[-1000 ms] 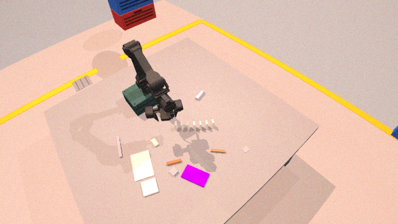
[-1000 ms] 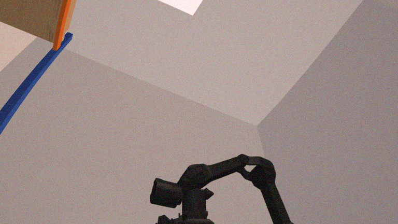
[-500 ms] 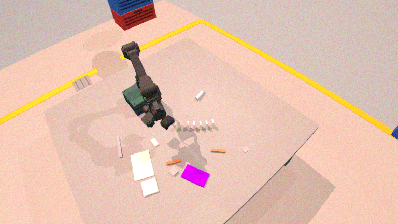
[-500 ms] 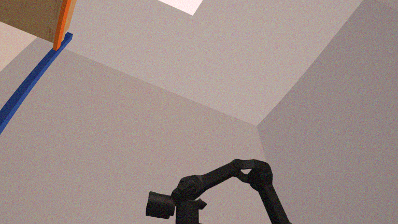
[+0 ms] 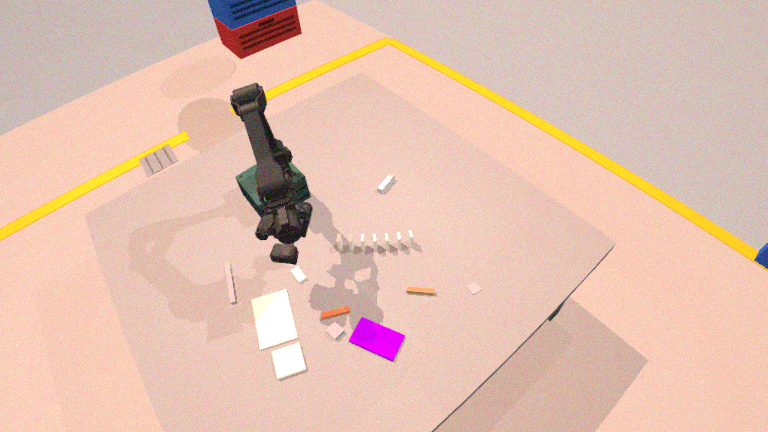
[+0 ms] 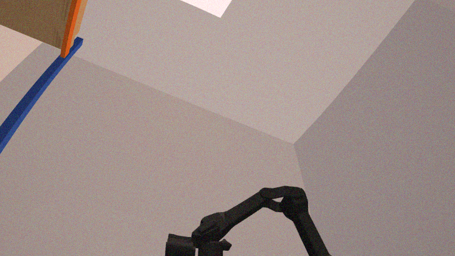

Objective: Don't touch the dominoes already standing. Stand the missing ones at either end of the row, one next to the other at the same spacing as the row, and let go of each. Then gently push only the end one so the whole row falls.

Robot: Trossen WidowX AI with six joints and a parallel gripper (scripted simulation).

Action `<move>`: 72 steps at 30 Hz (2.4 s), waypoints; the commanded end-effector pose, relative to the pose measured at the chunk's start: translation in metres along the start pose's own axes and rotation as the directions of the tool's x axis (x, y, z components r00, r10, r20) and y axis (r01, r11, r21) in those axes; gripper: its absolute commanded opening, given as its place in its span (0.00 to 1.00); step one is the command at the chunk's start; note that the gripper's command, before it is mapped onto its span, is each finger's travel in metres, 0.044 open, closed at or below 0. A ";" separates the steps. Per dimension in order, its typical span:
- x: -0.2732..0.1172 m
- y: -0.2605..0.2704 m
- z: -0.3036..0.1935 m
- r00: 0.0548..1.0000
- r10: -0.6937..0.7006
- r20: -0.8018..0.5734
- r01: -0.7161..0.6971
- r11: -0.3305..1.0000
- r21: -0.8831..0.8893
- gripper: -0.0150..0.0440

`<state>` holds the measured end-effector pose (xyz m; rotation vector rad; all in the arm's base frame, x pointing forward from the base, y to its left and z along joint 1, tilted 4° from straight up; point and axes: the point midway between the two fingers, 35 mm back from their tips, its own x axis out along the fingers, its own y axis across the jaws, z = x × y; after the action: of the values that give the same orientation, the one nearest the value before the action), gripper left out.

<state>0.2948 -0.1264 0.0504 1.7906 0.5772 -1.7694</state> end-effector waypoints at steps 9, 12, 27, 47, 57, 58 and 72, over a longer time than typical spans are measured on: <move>0.028 0.004 0.034 0.999 -0.037 0.028 0.007 0.710 0.704 1.00; 0.028 0.004 0.034 0.999 -0.037 0.028 0.007 0.710 0.704 1.00; 0.093 0.001 0.036 0.999 -0.038 0.028 0.007 0.710 0.704 1.00; 0.108 0.001 0.037 0.999 -0.038 0.028 0.007 0.710 0.704 0.87; 0.108 0.001 0.037 0.999 -0.038 0.028 0.007 0.710 0.704 0.44; 0.108 0.001 0.037 0.999 -0.038 0.028 0.007 0.710 0.704 0.44; 0.053 0.005 0.032 0.999 -0.037 0.028 0.007 0.710 0.704 0.44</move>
<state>0.2669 -0.1542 -0.0363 2.1946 -0.1349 -2.2678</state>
